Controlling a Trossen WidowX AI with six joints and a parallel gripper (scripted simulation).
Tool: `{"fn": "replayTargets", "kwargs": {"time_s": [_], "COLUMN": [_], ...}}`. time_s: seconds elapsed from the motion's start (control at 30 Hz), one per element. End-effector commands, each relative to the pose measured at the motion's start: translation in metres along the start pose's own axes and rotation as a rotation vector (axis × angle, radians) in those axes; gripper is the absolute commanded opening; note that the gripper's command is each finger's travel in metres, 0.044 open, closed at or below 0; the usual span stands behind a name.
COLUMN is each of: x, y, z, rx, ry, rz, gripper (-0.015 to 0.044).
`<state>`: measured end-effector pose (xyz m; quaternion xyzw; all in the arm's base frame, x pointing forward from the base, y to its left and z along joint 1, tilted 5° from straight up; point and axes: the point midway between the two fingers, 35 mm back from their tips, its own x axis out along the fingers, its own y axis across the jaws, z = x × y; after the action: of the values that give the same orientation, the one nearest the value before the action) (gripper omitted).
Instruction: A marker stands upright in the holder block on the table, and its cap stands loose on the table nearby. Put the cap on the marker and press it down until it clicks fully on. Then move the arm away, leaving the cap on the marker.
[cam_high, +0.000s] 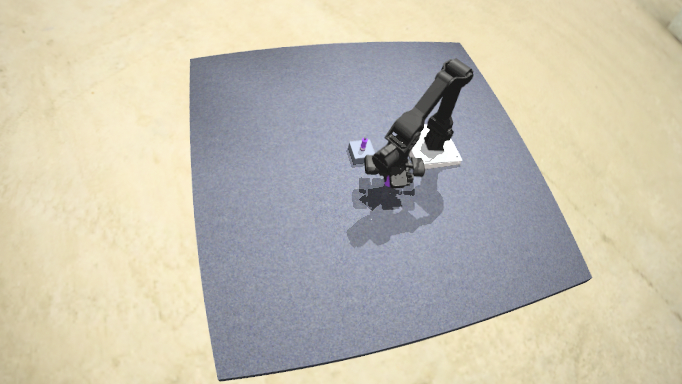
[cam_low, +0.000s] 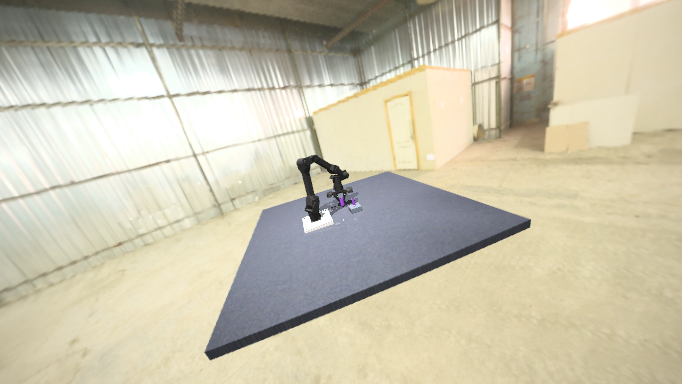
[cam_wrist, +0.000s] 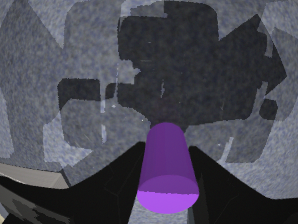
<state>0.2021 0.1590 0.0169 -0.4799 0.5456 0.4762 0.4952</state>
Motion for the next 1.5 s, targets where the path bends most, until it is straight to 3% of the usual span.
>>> {"fn": "replayTargets", "kwargs": {"time_s": [0.0, 0.57, 1.47], "x": [-0.013, -0.051, -0.079], "y": [-0.002, -0.002, -0.055], "z": [0.001, -0.001, -0.062], "rx": [-0.003, -0.003, 0.0], "ry": [-0.005, -0.005, -0.004], "rz": [-0.011, -0.011, -0.018], "gripper": [0.0, 0.0, 0.0]}}
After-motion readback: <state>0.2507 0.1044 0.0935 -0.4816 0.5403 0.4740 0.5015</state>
